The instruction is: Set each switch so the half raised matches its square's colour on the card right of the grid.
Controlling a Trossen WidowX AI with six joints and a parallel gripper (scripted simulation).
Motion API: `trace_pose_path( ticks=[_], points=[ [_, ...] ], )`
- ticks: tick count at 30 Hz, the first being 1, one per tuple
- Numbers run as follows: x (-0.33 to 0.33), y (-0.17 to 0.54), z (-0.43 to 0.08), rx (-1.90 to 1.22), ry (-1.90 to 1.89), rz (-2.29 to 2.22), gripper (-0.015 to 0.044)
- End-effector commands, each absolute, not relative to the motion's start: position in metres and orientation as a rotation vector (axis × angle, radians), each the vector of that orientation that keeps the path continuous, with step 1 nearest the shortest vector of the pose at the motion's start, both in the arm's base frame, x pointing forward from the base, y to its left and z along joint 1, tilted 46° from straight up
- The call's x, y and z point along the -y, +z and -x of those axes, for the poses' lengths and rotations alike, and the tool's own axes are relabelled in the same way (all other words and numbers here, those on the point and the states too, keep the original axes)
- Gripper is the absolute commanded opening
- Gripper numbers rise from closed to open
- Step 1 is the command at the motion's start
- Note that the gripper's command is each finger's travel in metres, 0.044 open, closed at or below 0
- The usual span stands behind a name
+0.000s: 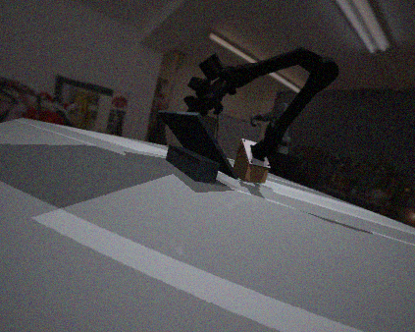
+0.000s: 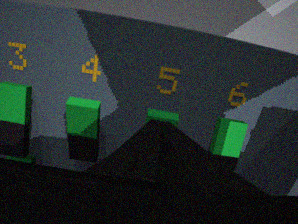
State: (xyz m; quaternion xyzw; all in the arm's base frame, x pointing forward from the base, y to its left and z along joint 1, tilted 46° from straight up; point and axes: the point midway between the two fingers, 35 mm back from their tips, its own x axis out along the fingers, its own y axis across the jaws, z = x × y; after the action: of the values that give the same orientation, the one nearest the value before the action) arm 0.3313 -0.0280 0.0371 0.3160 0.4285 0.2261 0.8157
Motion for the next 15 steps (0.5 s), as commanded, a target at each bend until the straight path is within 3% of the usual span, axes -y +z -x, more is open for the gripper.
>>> trace_pose_path(
  ticks=[1,15],
  points=[
    [0.0279,0.0359,-0.3314,-0.917,0.476,-0.675,0.0],
    [0.0267,0.0349,-0.3324,-0.917,0.476,-0.675,0.0]
  ],
)
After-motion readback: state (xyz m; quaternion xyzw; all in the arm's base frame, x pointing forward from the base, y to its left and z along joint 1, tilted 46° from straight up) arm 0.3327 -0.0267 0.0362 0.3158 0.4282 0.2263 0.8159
